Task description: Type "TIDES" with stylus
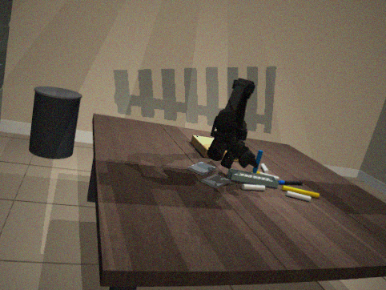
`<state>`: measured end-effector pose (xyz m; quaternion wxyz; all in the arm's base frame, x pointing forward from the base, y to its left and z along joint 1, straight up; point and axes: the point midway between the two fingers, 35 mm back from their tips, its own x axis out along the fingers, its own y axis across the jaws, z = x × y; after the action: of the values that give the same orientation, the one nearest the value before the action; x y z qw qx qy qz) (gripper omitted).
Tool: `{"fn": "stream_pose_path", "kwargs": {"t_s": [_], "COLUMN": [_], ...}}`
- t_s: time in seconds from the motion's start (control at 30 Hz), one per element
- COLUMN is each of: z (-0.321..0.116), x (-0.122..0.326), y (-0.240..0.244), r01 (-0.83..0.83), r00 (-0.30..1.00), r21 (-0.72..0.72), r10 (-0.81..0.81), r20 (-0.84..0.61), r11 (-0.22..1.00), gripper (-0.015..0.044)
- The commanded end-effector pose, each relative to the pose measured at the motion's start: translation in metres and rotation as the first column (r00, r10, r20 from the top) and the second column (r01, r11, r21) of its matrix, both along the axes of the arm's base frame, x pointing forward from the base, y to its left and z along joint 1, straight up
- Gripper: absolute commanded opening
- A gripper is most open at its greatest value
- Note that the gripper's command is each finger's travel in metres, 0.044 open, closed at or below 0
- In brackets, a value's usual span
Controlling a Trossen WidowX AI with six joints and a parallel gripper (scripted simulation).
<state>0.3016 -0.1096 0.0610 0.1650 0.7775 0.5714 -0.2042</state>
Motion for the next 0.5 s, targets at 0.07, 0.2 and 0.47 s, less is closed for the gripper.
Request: {"fn": "stream_pose_path", "kwargs": {"t_s": [0.07,0.2,0.47], "z": [-0.0029,-0.0045,-0.0057], "x": [-0.0002,-0.0001,-0.0001], "y": [-0.0002,-0.0002,-0.0002], "r01": [-0.003,-0.003,-0.003], "r00": [1.000,1.000,1.000], "r21": [-0.004,-0.004,-0.004], "r10": [0.003,0.003,0.003], "r20": [0.004,0.004,0.004], "r11": [1.000,1.000,1.000], "gripper": [0.0081,0.0081,0.0081]}}
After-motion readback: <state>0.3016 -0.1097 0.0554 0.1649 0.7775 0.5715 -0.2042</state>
